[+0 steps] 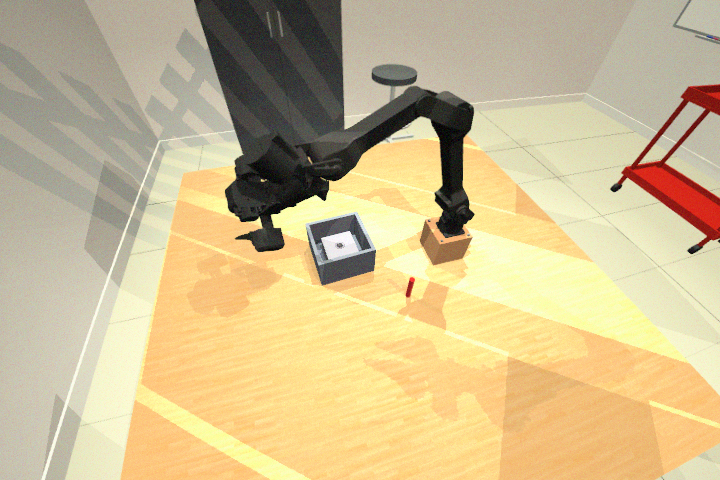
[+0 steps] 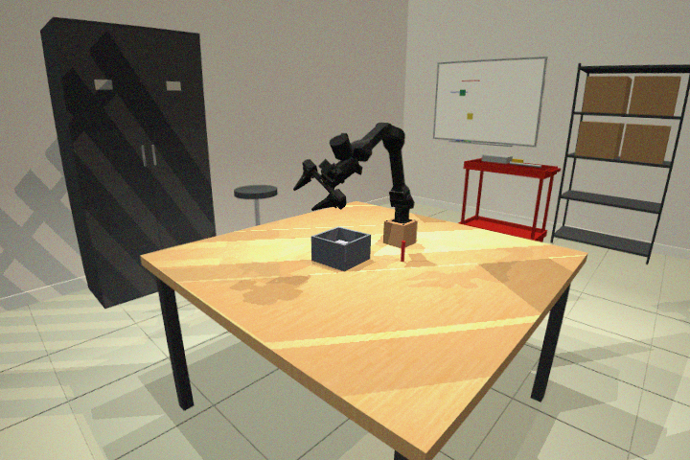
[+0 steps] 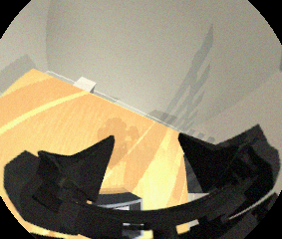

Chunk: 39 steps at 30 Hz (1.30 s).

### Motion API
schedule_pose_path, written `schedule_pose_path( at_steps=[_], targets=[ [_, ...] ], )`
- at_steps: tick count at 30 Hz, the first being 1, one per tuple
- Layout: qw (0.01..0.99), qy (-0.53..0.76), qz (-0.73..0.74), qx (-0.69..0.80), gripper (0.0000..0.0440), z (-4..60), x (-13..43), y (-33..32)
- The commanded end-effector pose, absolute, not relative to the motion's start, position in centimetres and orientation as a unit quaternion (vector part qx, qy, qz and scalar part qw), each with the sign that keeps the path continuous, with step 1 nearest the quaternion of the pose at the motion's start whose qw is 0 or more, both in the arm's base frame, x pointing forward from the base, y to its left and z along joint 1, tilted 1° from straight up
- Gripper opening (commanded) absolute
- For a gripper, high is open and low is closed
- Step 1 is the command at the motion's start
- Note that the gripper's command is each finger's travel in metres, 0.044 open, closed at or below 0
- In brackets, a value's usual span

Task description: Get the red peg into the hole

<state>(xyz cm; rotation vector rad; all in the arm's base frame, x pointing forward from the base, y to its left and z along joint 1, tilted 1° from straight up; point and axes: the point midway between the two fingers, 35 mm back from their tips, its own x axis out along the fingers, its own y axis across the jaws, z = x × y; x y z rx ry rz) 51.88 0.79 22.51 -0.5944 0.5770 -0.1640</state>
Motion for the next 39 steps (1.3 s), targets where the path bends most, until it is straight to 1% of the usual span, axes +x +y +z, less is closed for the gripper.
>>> schedule_pose_path(
  at_steps=[1,9,17,32,39],
  targets=[
    [0.922,0.303,-0.068,-0.23,0.044,21.8,49.5,3.4],
    [0.921,0.37,-0.056,-0.112,0.044,19.4,44.3,7.7],
    [0.89,0.451,-0.073,-0.007,0.044,16.6,38.3,10.3],
    [0.772,0.594,-0.186,0.131,0.0439,11.9,26.1,12.1],
    [0.717,0.629,-0.255,0.16,0.0431,10.1,21.9,11.7]
  ],
)
